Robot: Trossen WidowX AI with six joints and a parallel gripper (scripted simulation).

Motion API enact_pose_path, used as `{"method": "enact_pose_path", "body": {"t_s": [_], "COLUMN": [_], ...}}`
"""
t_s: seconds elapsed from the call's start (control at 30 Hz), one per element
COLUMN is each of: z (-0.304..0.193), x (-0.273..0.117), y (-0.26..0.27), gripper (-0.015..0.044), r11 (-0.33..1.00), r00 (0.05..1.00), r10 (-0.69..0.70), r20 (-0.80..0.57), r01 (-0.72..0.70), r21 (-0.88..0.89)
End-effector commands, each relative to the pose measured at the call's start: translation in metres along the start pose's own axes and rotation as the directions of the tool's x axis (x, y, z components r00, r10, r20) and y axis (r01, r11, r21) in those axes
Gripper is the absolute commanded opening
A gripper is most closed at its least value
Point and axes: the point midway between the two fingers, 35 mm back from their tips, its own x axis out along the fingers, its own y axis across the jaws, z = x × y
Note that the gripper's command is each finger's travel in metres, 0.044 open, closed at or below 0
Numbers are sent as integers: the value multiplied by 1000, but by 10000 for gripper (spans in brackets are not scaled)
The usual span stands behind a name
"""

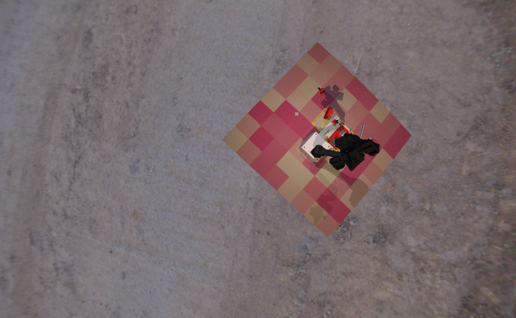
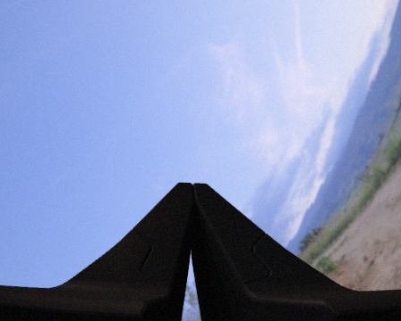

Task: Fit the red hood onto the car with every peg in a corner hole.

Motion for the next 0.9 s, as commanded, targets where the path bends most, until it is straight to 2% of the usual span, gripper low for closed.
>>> {"method": "enact_pose_path", "body": {"t_s": [0.0,0.43,0.87], "z": [36,157,260], "x": [-2,-40,-124], "y": [-8,-29,-44], "gripper": [0,0,0], "r11": [999,985,957], "r00": [994,883,636], "r10": [-6,-31,-57], "r20": [105,469,770], "r01": [1,-52,-185], "r21": [49,163,223]}}
